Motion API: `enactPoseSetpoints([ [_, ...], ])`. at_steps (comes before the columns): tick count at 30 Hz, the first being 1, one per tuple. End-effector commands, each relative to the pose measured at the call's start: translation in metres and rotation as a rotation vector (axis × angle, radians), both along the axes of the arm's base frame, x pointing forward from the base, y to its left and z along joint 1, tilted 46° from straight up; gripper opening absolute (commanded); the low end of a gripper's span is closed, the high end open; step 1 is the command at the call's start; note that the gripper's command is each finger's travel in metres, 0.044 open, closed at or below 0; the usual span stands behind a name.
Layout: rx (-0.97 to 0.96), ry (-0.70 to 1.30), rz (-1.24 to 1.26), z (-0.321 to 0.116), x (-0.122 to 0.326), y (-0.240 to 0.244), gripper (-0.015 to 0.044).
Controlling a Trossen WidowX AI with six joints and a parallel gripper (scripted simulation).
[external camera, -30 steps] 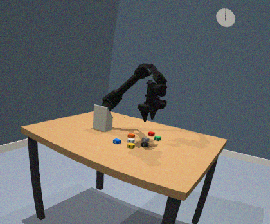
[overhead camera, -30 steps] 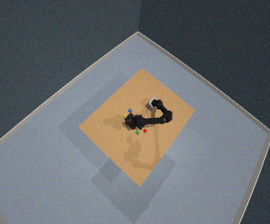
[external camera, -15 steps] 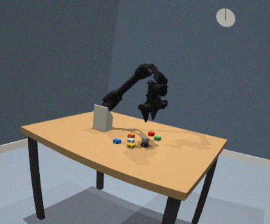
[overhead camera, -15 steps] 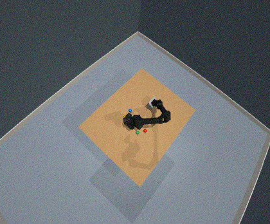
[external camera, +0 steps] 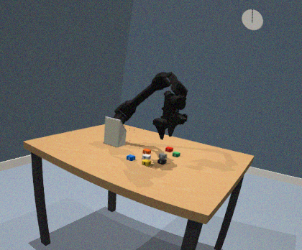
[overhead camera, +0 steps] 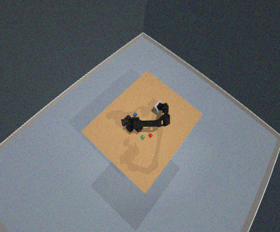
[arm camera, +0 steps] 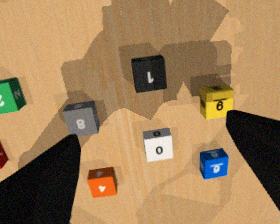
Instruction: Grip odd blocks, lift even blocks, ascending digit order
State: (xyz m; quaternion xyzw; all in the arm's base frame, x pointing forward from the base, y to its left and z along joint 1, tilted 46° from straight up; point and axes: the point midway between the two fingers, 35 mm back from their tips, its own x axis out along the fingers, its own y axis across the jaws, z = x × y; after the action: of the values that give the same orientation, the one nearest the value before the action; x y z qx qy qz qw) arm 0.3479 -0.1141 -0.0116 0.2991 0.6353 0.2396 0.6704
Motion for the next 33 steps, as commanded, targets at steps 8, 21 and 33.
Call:
enactPoseSetpoints([
  [8,0.000,0.000,0.004,-0.001,0.000,0.000,0.0400],
  [21,-0.007,0.000,0.004,-0.065,-0.040,-0.063,0.0400],
  [33,-0.007,0.000,0.004,-0.065,-0.040,-0.063,0.0400],
])
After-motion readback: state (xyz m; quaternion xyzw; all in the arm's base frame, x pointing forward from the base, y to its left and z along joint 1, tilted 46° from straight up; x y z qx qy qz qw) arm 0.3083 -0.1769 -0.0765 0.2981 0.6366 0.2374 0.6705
